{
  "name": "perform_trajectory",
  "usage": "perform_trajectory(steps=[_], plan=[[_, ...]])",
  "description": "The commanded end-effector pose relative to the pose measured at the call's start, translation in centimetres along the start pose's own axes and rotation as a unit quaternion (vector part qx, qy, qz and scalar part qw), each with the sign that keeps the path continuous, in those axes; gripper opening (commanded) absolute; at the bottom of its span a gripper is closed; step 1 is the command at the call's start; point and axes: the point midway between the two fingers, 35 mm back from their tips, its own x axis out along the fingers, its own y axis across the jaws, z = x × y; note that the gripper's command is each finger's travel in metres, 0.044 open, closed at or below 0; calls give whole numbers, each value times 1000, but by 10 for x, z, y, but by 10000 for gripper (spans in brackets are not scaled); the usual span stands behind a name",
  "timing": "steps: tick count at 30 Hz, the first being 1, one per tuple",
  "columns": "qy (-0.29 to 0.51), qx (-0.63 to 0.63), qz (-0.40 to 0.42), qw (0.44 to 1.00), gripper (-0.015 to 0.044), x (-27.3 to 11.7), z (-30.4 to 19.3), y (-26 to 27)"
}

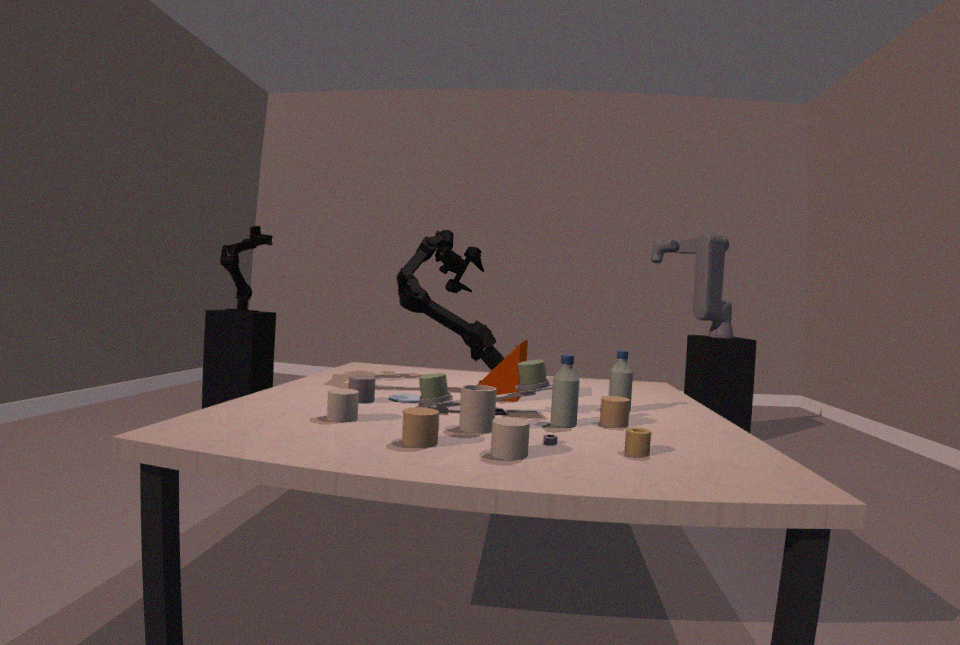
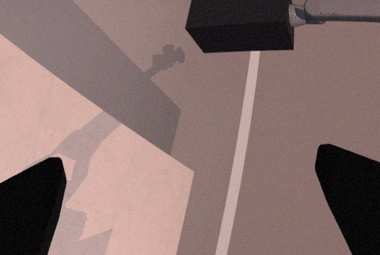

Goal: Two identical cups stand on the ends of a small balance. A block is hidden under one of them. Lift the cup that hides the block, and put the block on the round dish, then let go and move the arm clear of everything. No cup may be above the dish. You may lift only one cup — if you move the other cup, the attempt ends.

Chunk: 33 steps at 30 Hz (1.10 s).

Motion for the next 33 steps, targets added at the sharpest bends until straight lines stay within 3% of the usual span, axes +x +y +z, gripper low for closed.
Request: perform_trajectory(steps=[1, 16, 33], plan=[[27, 44, -14, 999, 440, 3, -17, -7], [151, 244, -106, 952, 440, 2, -106, -42], [268, 435, -215, 832, 440, -25, -210, -51]])
